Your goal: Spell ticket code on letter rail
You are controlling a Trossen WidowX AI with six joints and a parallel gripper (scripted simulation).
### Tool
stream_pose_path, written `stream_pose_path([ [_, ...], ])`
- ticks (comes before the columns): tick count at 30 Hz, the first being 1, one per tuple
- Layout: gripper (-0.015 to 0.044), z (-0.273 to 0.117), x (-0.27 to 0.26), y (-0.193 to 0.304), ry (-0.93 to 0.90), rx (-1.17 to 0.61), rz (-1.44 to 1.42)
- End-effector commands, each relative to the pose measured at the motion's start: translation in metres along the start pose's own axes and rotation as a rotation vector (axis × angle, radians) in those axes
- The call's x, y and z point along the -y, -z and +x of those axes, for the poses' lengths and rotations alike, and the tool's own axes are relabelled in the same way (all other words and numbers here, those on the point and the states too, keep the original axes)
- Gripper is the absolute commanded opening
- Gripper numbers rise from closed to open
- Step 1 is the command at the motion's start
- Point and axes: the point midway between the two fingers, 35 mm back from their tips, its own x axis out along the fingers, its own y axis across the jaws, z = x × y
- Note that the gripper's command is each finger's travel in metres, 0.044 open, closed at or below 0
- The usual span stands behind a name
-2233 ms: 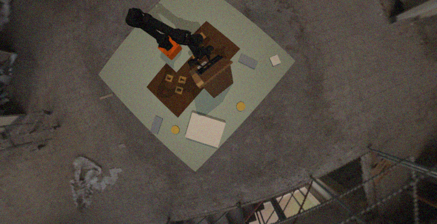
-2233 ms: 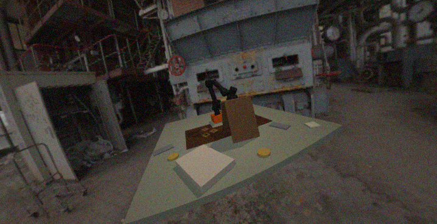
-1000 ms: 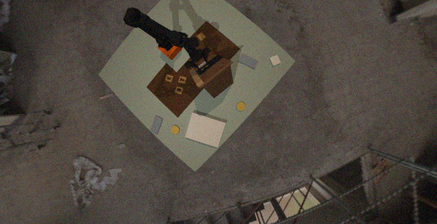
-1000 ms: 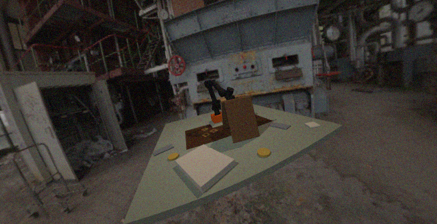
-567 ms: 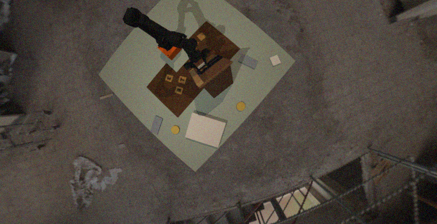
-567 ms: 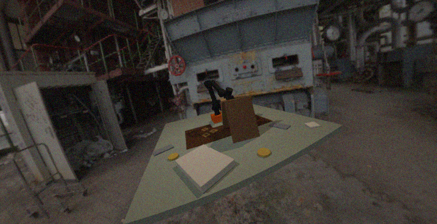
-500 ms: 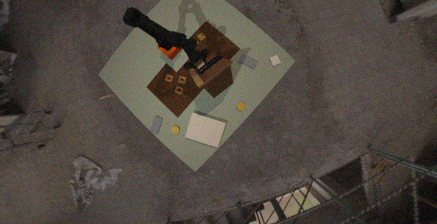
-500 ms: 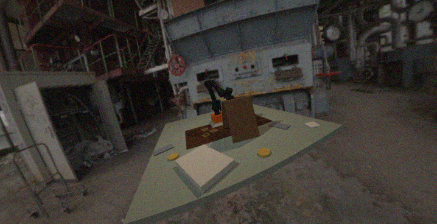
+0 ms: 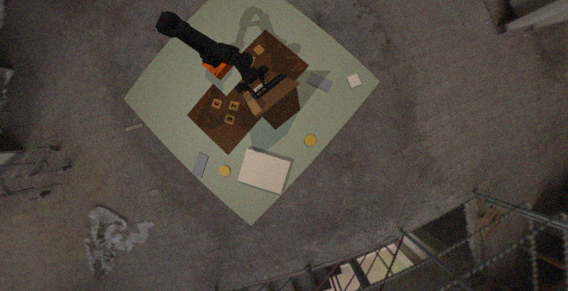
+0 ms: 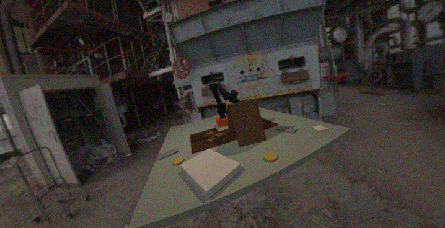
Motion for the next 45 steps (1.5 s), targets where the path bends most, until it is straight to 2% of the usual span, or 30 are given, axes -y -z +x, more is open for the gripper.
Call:
stream_pose_path([
  [1, 0.0295, -0.006, 0.0, 0.0, -0.001, 0.002, -0.004],
  [45, 0.0295, -0.031, -0.002, 0.0, -0.001, -0.001, -0.003],
])
